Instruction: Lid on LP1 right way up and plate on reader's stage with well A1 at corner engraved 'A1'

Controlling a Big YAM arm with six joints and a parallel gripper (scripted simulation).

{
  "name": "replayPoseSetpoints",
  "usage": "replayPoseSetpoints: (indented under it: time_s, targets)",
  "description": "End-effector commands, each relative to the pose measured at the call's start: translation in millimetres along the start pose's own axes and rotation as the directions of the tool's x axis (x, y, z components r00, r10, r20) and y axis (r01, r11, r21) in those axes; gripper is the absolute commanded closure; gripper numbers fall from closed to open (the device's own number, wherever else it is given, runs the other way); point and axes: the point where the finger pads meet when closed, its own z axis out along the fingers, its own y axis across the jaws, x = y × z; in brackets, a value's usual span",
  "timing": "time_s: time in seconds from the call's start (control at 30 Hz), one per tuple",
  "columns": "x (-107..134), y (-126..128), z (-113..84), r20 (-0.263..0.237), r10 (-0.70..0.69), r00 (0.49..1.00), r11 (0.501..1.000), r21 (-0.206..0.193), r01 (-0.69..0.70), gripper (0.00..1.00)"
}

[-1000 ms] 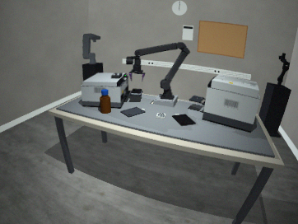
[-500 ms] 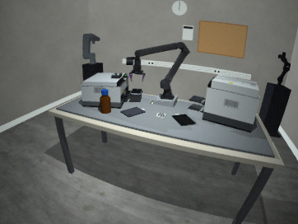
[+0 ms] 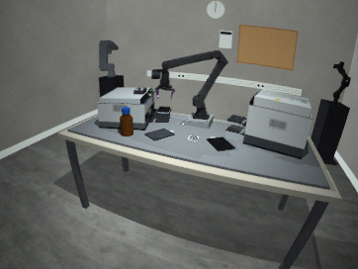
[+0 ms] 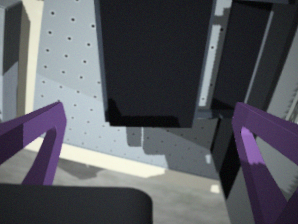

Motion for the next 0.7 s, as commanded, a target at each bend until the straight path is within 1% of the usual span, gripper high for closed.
replayPoseSetpoints:
  time_s: [0.0,0.2,0.33,0.4,0.47,0.57,0.6,0.67]
  targets:
    - [3,-3,9.9,-0.001,-0.006,1.0,1.0,-0.008,0.006,0.0]
    - [7,-2,17.5,-0.008,0.0,1.0,1.0,-0.014,0.0,0.0]
    - [7,-3,18.5,-0.008,-0.001,1.0,1.0,-0.011,0.001,0.0]
    - [5,-4,15.0,-0.006,-0.009,1.0,1.0,0.002,0.009,0.0]
    - [5,-3,16.9,-0.006,-0.013,1.0,1.0,0.007,0.013,0.0]
    - [8,-2,21.1,-0.007,-0.003,1.0,1.0,0.001,0.003,0.0]
    - [9,-1,23.2,-0.008,0.0,1.0,1.0,-0.008,0.0,0.0]
    - [10,-2,27.9,-0.008,0.002,1.0,1.0,-0.014,-0.002,0.0]
